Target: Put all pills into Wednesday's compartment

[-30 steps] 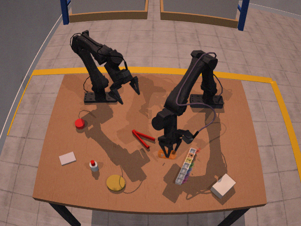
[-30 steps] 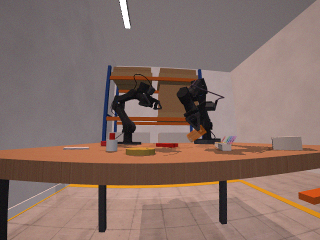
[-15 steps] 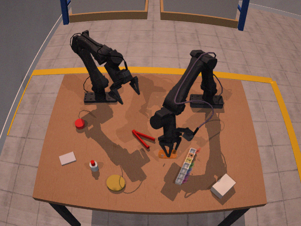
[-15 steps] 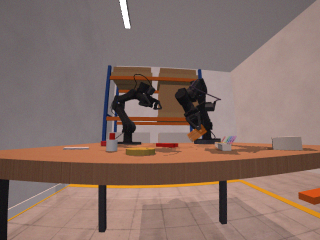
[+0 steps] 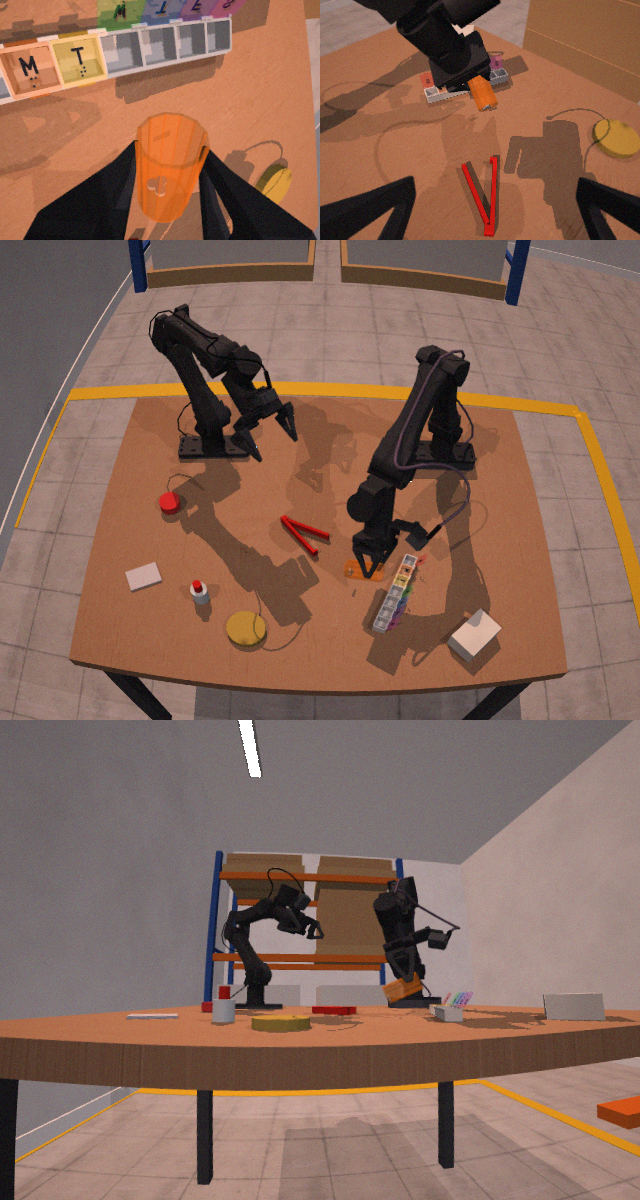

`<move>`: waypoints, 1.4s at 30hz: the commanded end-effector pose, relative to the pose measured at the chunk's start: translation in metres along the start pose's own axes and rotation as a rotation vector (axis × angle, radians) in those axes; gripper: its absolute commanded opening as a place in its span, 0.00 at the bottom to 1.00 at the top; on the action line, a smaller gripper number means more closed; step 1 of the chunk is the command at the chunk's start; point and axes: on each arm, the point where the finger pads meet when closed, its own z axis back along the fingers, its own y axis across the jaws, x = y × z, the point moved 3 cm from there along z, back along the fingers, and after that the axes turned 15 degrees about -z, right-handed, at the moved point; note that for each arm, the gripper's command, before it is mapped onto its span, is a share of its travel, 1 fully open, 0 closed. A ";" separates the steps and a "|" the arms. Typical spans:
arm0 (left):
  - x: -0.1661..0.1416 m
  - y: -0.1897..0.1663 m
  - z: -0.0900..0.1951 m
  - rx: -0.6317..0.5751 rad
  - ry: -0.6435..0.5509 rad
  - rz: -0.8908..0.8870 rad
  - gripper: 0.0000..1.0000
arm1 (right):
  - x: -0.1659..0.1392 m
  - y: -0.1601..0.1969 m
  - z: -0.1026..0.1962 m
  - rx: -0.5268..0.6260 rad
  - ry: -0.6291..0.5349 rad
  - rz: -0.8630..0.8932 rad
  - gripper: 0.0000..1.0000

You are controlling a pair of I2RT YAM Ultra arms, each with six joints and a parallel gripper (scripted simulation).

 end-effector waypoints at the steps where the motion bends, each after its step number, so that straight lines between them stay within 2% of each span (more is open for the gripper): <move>1: 0.011 0.006 0.000 -0.034 0.048 0.025 0.36 | -0.005 -0.001 -0.003 -0.006 0.011 0.001 1.00; 7: 0.027 0.019 -0.005 -0.053 0.110 0.081 0.36 | -0.005 -0.001 -0.003 -0.006 0.011 0.001 1.00; 15: 0.031 0.025 -0.013 -0.078 0.189 0.114 0.36 | -0.005 -0.001 -0.003 -0.006 0.011 0.001 1.00; 34: 0.036 0.026 -0.013 -0.069 0.184 0.128 0.36 | -0.005 -0.001 -0.003 -0.006 0.011 0.001 1.00; 36: 0.033 0.024 -0.013 -0.088 0.219 0.138 0.36 | -0.005 -0.001 -0.003 -0.006 0.011 0.001 1.00; 39: 0.027 0.021 -0.015 -0.132 0.332 0.184 0.36 | -0.005 -0.001 -0.003 -0.006 0.011 0.001 1.00; 42: 0.034 0.032 -0.018 -0.102 0.339 0.203 0.36 | -0.005 -0.001 -0.003 -0.006 0.011 0.001 1.00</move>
